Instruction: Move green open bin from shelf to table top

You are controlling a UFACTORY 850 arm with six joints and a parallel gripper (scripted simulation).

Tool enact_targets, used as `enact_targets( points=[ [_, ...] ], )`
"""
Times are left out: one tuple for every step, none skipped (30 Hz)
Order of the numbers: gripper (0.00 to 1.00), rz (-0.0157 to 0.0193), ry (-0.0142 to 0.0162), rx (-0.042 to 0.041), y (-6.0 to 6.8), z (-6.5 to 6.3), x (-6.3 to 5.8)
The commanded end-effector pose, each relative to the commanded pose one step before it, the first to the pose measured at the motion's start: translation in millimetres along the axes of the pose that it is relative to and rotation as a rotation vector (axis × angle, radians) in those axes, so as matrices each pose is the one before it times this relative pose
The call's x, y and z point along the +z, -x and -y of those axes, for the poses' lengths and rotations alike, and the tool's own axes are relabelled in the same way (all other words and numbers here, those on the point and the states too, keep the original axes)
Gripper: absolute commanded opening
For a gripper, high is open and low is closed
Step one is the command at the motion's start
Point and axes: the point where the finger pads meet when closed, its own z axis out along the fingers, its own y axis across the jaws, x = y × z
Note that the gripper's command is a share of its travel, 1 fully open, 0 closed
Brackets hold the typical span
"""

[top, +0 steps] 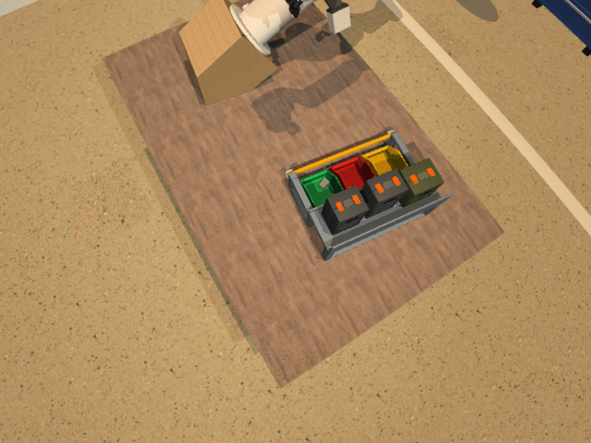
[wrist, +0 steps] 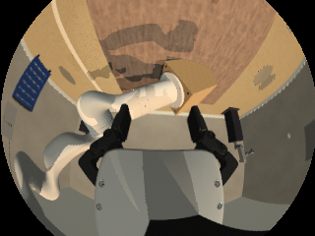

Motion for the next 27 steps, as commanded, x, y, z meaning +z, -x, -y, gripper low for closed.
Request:
enact_targets(
  points=[
    [1.00, -0.00064, 0.00130, -0.00016, -0.08, -0.20, -0.62],
    [1.00, 0.00000, 0.00000, 0.00000, 0.00, 0.00, 0.00],
    [1.00, 0.00000, 0.00000, 0.00000, 0.00, 0.00, 0.00],
    [1.00, 0.00000, 0.00000, 0.00000, 0.00, 0.00, 0.00],
    [1.00, 0.00000, 0.00000, 0.00000, 0.00, 0.00, 0.00],
    [1.00, -0.00001, 0.00003, 0.00000, -0.17, -0.02, 0.46],
    [1.00, 0.00000, -0.00001, 0.00000, -0.17, -0.02, 0.48],
    [1.00, 0.00000, -0.00001, 0.00000, -0.17, -0.02, 0.48],
    [1.00, 0.00000, -0.00001, 0.00000, -0.17, -0.02, 0.48],
    [1.00, 0.00000, -0.00001, 0.00000, -0.17, -0.02, 0.48],
    [1.00, 0.00000, 0.00000, 0.00000, 0.00, 0.00, 0.00],
    [1.00, 0.00000, 0.00000, 0.00000, 0.00, 0.00, 0.00],
    [1.00, 0.00000, 0.00000, 0.00000, 0.00, 0.00, 0.00],
    [1.00, 0.00000, 0.00000, 0.00000, 0.00, 0.00, 0.00],
    [1.00, 0.00000, 0.00000, 0.00000, 0.00, 0.00, 0.00],
    [1.00, 0.00000, 0.00000, 0.00000, 0.00, 0.00, 0.00],
    [1.00, 0.00000, 0.00000, 0.00000, 0.00, 0.00, 0.00],
    [1.00, 0.00000, 0.00000, 0.00000, 0.00, 0.00, 0.00],
    [1.00, 0.00000, 0.00000, 0.00000, 0.00, 0.00, 0.00],
    [1.00, 0.00000, 0.00000, 0.00000, 0.00, 0.00, 0.00],
    [1.00, 0.00000, 0.00000, 0.00000, 0.00, 0.00, 0.00],
    [1.00, 0.00000, 0.00000, 0.00000, 0.00, 0.00, 0.00],
    [1.00, 0.00115, 0.00898, -0.05121, -10.28, -2.04, -3.34],
    [1.00, 0.00115, 0.00896, -0.05121, -10.16, -2.59, -3.32],
    [1.00, 0.00115, 0.00896, -0.05121, -10.01, -3.13, -3.31],
    [1.00, 0.00115, 0.00896, -0.05121, -9.83, -3.67, -3.29],
    [1.00, 0.00115, 0.00896, -0.05121, -9.63, -4.20, -3.26]
  ],
)
